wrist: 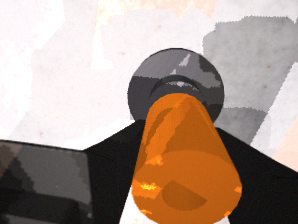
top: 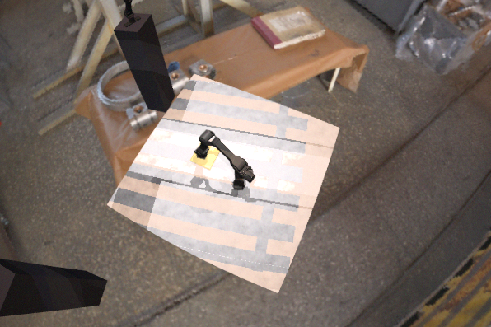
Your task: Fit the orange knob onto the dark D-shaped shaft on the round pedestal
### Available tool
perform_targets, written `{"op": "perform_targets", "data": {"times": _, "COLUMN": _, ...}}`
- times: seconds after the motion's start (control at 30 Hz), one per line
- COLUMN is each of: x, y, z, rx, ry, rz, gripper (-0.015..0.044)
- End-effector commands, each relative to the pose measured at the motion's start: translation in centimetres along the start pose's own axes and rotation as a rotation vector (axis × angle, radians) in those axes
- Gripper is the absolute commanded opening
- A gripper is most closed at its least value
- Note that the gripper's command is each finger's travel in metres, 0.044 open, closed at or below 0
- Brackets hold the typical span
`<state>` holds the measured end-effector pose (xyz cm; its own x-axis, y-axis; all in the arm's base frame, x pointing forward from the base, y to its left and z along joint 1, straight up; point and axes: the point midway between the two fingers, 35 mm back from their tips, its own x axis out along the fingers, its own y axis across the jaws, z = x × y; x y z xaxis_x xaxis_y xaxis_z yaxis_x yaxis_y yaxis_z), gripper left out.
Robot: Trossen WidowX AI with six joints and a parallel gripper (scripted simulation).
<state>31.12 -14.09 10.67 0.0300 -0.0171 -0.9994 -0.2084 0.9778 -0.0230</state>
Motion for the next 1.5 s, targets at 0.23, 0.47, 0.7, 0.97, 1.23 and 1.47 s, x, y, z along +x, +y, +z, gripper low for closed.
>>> {"op": "perform_targets", "data": {"times": 0.23, "x": 0.19, "y": -0.09, "z": 0.13, "rx": -0.014, "ry": -0.002, "rz": -0.002, "gripper": 0.0}}
{"op": "perform_targets", "data": {"times": 0.47, "x": 0.24, "y": -0.08, "z": 0.13, "rx": -0.014, "ry": -0.002, "rz": -0.002, "gripper": 0.0}}
{"op": "perform_targets", "data": {"times": 0.7, "x": 0.28, "y": -0.06, "z": 0.13, "rx": -0.014, "ry": -0.002, "rz": -0.002, "gripper": 0.0}}
{"op": "perform_targets", "data": {"times": 0.97, "x": -0.07, "y": -0.01, "z": 0.08, "rx": -0.014, "ry": -0.002, "rz": -0.002, "gripper": 0.0}}
{"op": "perform_targets", "data": {"times": 1.23, "x": -0.26, "y": -0.04, "z": 0.07, "rx": -0.139, "ry": -0.001, "rz": -0.002, "gripper": 0.0}}
{"op": "perform_targets", "data": {"times": 1.47, "x": 0.05, "y": -0.05, "z": 0.04, "rx": -0.224, "ry": -0.001, "rz": -0.002, "gripper": 0.0}}
